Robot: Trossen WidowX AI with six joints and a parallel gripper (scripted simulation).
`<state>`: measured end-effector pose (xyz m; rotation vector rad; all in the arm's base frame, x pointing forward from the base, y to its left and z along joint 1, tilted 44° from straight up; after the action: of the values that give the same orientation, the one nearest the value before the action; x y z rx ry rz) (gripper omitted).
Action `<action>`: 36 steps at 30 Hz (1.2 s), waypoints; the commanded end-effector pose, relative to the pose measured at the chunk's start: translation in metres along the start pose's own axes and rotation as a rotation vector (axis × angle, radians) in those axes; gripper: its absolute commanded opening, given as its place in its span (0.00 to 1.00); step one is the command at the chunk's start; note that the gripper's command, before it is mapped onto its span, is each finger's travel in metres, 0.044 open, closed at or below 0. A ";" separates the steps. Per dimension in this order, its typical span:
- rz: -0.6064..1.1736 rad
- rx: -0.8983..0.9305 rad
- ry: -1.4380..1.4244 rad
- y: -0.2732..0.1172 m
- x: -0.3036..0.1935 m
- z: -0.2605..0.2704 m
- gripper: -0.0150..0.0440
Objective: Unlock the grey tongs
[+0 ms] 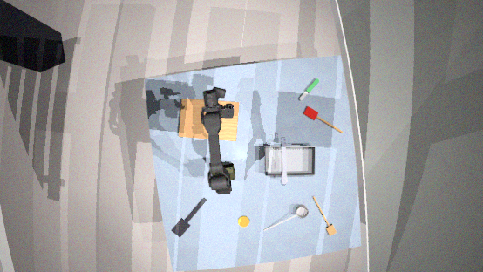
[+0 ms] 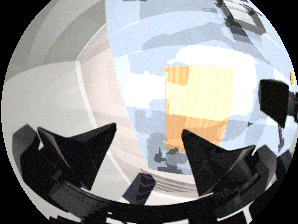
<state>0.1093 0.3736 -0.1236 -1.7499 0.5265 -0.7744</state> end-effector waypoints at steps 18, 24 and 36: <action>0.067 -0.126 -0.401 -0.007 0.197 0.051 0.69; 0.113 -0.168 -0.570 -0.007 0.270 0.046 0.69; 0.251 -0.216 -0.919 -0.005 0.400 0.003 0.69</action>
<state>0.3638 0.1530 -0.0464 -1.9836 0.2514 0.1243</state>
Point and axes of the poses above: the point midway between the two fingers, 35 mm back from their tips, its own y axis out along the fingers, its own z axis across the jaws, x = y × z, the point moved 2 cm from there along -y, back along the fingers, and after that the axes turned 15 degrees about y, right-handed, at the moved point
